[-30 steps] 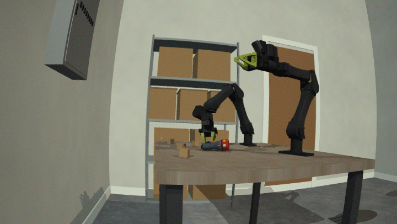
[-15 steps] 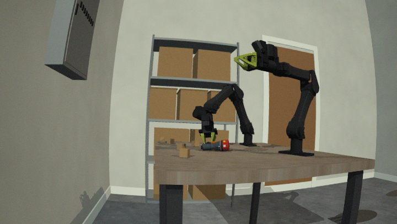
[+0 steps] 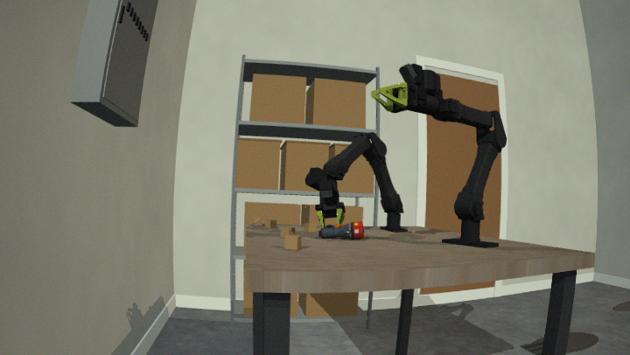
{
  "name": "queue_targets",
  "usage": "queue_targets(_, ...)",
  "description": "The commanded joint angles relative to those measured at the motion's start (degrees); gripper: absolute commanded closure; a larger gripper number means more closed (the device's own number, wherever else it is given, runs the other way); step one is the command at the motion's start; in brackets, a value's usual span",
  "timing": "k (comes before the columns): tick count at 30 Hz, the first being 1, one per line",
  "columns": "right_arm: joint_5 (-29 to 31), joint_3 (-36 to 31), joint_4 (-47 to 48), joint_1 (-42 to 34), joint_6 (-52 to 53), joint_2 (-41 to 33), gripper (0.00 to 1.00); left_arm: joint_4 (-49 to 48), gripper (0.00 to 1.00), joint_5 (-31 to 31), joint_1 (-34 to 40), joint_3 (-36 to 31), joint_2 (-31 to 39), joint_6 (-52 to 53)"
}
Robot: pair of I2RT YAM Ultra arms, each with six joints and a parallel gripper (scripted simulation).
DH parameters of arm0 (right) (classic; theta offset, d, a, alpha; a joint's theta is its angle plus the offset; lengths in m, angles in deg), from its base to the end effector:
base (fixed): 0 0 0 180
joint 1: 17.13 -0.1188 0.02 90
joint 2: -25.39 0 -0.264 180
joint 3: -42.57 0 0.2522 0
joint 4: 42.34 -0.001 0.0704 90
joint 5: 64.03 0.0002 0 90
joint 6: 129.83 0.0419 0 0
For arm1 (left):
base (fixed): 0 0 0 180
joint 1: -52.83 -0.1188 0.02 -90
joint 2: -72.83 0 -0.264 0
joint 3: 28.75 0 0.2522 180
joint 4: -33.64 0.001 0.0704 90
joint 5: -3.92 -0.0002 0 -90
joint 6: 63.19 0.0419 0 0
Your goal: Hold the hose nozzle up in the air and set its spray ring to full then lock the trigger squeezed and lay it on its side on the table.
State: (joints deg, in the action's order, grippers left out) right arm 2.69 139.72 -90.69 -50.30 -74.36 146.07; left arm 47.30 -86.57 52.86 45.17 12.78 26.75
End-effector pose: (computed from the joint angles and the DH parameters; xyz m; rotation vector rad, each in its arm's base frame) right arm 0.3416 0.2443 0.1416 -1.6177 2.2487 0.5650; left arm 0.2453 0.0005 0.4082 0.0063 1.5671 -0.0079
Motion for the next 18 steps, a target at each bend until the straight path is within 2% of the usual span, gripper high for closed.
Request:
queue_targets(1,-0.95,1.47,0.61,-0.14,0.16,-1.57,0.50,-0.40,0.63,0.21,0.46,2.24,0.36,0.50)
queue_targets(12,-1.03,1.21,-2.20,0.11,-0.77,-2.84,0.50,-0.40,0.63,0.21,0.46,2.24,0.36,0.50)
queue_targets(14,-1.32,2.18,-5.60,1.86,-1.88,-4.46,0.50,-0.40,0.63,0.21,0.46,2.24,0.36,0.50)
queue_targets(17,-1.17,2.25,-3.79,1.81,-1.47,-4.46,0.50,-0.40,0.63,0.21,0.46,2.24,0.36,0.50)
queue_targets(18,-1.51,2.09,-7.04,2.27,-2.39,-5.40,0.50,-0.40,0.63,0.21,0.46,2.24,0.36,0.50)
